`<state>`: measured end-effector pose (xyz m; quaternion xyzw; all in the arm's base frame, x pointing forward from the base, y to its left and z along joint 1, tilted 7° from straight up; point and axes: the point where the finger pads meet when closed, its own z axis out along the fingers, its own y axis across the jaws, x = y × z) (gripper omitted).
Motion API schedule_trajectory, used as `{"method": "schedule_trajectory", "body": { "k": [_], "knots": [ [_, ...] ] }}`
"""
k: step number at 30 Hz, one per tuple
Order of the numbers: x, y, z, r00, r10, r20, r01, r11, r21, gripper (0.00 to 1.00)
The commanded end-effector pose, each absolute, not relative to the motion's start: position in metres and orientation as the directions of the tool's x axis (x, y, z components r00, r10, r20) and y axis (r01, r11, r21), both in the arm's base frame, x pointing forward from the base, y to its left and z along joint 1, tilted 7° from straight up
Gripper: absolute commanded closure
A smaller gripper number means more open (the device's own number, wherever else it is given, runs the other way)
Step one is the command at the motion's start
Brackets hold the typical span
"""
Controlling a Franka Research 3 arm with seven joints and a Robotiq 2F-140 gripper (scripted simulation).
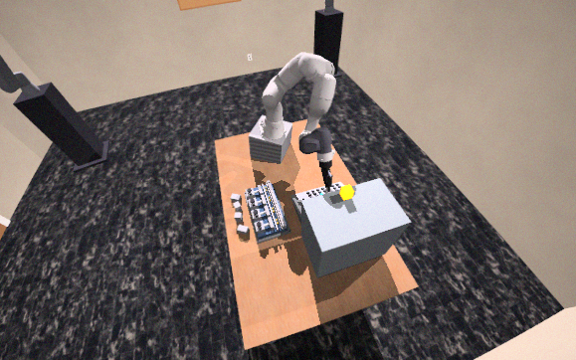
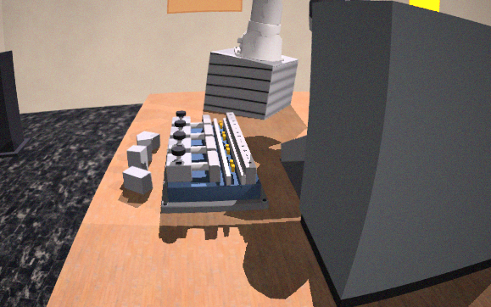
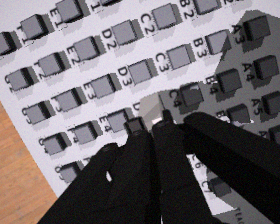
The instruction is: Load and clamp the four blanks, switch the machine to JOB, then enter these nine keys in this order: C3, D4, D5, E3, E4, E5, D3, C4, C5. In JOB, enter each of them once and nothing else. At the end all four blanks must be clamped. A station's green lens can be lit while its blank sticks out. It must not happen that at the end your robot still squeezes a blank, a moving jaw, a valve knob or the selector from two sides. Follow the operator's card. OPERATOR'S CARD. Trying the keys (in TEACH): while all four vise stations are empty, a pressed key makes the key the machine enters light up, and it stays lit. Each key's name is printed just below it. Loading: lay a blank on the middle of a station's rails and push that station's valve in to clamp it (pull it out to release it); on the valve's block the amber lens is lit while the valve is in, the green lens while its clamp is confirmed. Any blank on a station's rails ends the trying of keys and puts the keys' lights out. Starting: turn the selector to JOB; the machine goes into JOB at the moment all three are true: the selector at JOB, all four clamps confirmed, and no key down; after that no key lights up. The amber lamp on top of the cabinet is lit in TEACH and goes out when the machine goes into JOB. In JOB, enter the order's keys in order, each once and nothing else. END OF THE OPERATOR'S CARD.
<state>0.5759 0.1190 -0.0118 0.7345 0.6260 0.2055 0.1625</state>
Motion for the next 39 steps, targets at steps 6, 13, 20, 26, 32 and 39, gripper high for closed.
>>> {"method": "schedule_trajectory", "body": {
  "k": [6,13,20,26,32,39],
  "knots": [
    [0.576,0.12,-0.011,0.134,0.986,0.103,0.852,-0.167,0.497,1.0],
    [0.574,0.12,-0.008,0.134,0.986,0.103,0.852,-0.167,0.497,1.0],
    [0.568,0.12,0.003,0.134,0.986,0.103,0.852,-0.167,0.497,1.0],
    [0.563,0.12,0.012,0.134,0.986,0.103,0.852,-0.167,0.497,1.0],
    [0.56,0.12,0.017,0.134,0.986,0.103,0.852,-0.167,0.497,1.0],
    [0.558,0.12,0.019,0.134,0.986,0.103,0.852,-0.167,0.497,1.0]
  ]
}}
